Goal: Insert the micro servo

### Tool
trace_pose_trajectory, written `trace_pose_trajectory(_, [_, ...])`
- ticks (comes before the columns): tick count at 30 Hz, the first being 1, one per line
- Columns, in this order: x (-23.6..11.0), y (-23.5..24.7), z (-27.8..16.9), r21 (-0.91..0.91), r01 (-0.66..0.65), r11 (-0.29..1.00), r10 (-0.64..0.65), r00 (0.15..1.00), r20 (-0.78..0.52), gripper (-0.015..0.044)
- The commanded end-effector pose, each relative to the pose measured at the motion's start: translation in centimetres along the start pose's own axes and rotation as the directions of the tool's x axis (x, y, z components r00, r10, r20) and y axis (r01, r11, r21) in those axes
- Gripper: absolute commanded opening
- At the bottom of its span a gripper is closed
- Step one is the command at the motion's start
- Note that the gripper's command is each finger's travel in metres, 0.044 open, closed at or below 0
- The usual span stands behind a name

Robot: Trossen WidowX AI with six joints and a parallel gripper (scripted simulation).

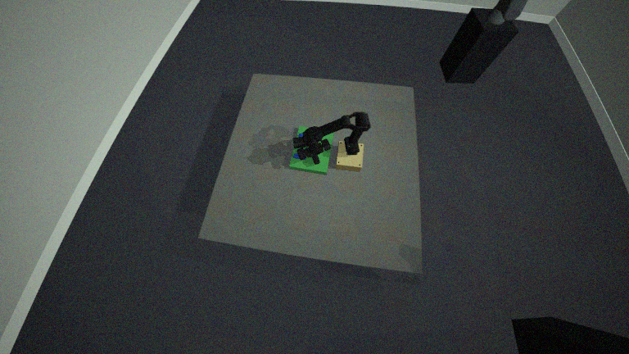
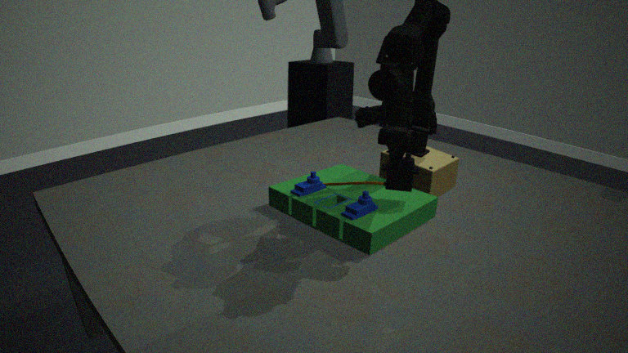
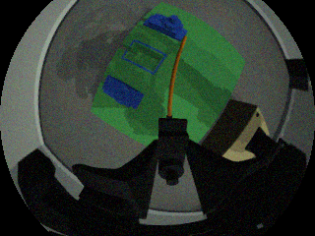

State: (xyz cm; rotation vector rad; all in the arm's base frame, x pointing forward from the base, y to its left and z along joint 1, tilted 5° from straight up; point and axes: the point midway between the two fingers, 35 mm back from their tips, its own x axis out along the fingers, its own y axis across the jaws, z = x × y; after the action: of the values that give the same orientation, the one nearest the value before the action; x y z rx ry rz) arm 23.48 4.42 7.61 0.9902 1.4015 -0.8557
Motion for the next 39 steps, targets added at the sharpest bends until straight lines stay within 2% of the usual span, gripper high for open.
trace_pose_trajectory(1, [-0.2, -0.1, 0.8, -0.002, -0.007, 1.0, 0.007, 1.0, 0.006, 0.0])
trace_pose_trajectory(18, [-0.2, -3.7, 6.6, -0.002, -0.003, 1.0, 0.004, 1.0, 0.011, 0.0])
trace_pose_trajectory(23, [-0.2, -4.0, 7.1, -0.019, -0.003, 1.0, 0.003, 1.0, 0.012, 0.0])
trace_pose_trajectory(31, [-0.2, -4.0, 7.1, -0.253, 0.0, 0.968, 0.003, 1.0, 0.012, 0.0])
trace_pose_trajectory(39, [-0.2, -4.0, 7.1, -0.509, 0.003, 0.861, 0.003, 1.0, 0.012, 0.0])
